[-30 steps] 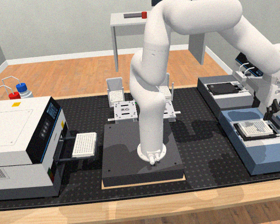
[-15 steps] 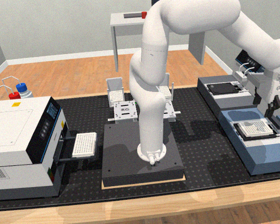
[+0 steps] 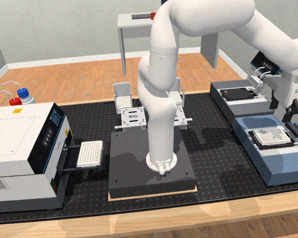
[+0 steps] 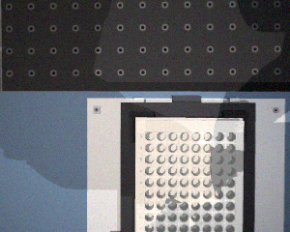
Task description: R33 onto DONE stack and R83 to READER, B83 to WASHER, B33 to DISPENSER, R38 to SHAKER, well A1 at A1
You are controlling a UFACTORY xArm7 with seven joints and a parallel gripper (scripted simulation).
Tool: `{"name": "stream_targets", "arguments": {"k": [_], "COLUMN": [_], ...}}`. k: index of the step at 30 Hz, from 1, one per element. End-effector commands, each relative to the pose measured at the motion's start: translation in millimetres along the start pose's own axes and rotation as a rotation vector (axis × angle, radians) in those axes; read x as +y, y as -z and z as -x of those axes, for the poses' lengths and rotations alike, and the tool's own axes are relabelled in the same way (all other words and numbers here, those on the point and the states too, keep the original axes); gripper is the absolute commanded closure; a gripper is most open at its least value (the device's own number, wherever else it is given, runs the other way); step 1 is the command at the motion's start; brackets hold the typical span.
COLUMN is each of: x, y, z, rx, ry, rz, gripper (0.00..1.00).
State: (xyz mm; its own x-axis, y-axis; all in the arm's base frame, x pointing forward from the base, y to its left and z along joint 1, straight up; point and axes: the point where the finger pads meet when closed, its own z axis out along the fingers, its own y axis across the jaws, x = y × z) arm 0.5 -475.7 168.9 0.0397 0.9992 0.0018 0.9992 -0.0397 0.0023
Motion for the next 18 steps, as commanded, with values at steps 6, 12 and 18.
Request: {"name": "stream_targets", "arguments": {"k": [6, 12, 18], "x": [1.8, 2.7, 3.8], "y": [2.0, 1.9, 1.9], "z": [-24.9, -38.3, -54.9], "rx": [-0.004, -0.004, -0.004], "ry": [0.104, 0.104, 0.104], "rz": [0.0, 0.0, 0.0], "gripper": [0.0, 0.0, 0.0]}}
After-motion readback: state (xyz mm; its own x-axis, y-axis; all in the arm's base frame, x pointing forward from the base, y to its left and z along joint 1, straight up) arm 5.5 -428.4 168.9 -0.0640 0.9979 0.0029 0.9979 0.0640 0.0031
